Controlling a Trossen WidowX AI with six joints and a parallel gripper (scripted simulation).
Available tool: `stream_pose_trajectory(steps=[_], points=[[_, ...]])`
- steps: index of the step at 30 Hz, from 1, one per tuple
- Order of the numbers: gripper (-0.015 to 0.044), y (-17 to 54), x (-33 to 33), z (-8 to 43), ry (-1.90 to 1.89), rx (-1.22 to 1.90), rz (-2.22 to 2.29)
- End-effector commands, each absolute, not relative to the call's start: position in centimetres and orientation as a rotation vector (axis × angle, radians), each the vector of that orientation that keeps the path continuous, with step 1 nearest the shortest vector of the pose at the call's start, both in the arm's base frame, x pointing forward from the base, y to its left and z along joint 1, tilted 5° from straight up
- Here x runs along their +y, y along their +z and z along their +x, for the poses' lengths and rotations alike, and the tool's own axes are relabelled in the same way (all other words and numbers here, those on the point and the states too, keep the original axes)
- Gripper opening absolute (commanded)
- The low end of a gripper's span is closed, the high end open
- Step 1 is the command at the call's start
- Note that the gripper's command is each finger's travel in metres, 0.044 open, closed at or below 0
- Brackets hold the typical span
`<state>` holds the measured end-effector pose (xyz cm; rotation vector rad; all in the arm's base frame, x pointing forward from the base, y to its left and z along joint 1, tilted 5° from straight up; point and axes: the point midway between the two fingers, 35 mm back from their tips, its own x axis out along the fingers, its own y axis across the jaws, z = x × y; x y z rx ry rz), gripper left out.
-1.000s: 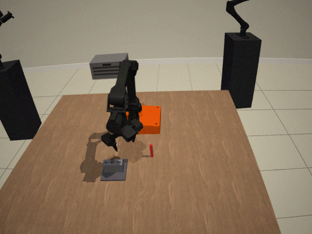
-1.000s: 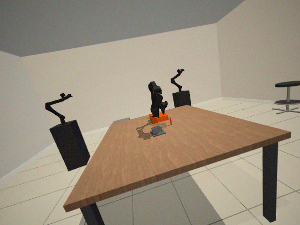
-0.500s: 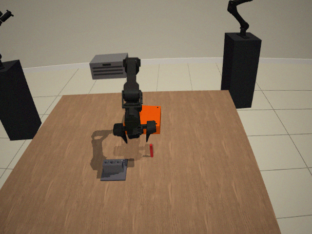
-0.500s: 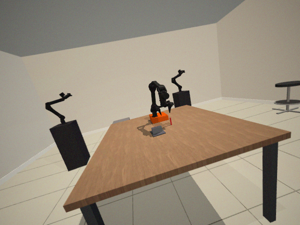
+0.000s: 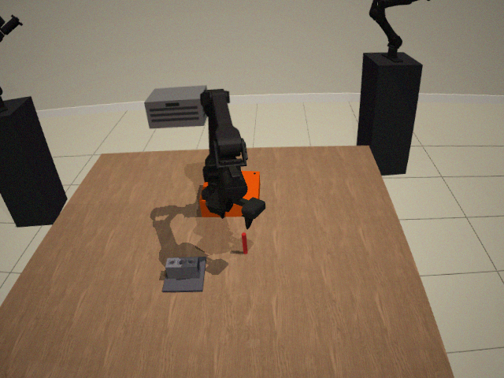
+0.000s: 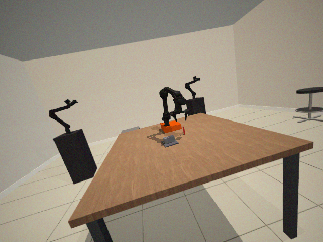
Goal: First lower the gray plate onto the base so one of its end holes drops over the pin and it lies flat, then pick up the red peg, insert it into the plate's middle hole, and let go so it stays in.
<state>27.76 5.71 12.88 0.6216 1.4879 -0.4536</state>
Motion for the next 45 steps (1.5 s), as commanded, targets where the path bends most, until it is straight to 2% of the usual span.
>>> stream_pose_trajectory(steps=[1, 15, 20, 45], points=[[0.0440, 12.5, 8.0, 25.4, -0.864, 1.366, 1.031], [0.0440, 12.5, 8.0, 25.4, -0.864, 1.366, 1.031], [0.0440, 9.3, 8.3, 25.6, -0.864, 1.367, 1.031], [0.0440, 5.6, 8.6, 25.8, -0.864, 1.367, 1.031]])
